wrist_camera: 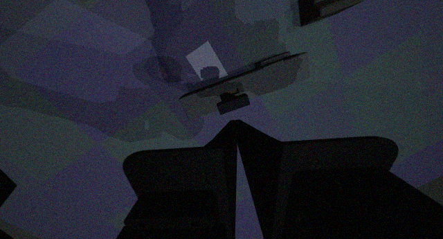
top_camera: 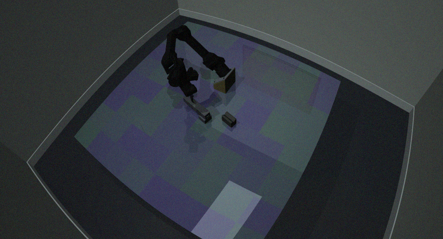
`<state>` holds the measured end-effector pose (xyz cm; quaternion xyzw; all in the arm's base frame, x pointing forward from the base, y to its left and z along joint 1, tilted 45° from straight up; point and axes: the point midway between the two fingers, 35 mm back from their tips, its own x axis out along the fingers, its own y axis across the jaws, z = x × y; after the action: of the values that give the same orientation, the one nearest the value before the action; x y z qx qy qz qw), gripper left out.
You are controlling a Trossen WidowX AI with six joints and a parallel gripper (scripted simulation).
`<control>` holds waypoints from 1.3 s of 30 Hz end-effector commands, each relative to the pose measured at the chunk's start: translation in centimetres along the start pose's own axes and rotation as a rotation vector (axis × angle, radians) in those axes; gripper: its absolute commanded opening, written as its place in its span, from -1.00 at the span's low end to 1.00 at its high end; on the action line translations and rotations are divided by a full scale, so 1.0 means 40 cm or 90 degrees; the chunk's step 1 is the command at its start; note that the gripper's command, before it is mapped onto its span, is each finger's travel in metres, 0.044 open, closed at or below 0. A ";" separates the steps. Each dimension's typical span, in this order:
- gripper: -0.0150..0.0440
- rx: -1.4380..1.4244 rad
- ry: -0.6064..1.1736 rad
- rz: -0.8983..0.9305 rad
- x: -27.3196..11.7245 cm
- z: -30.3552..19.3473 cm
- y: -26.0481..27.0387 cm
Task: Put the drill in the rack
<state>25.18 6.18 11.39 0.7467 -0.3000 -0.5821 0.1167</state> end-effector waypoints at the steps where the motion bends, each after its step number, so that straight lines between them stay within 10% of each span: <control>1: -0.49 -0.155 0.029 0.081 0.009 0.043 -0.015; 39: -0.49 -0.155 0.029 0.081 0.057 0.038 -0.013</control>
<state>24.30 5.98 9.32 0.7245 -0.2681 -0.5836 0.2502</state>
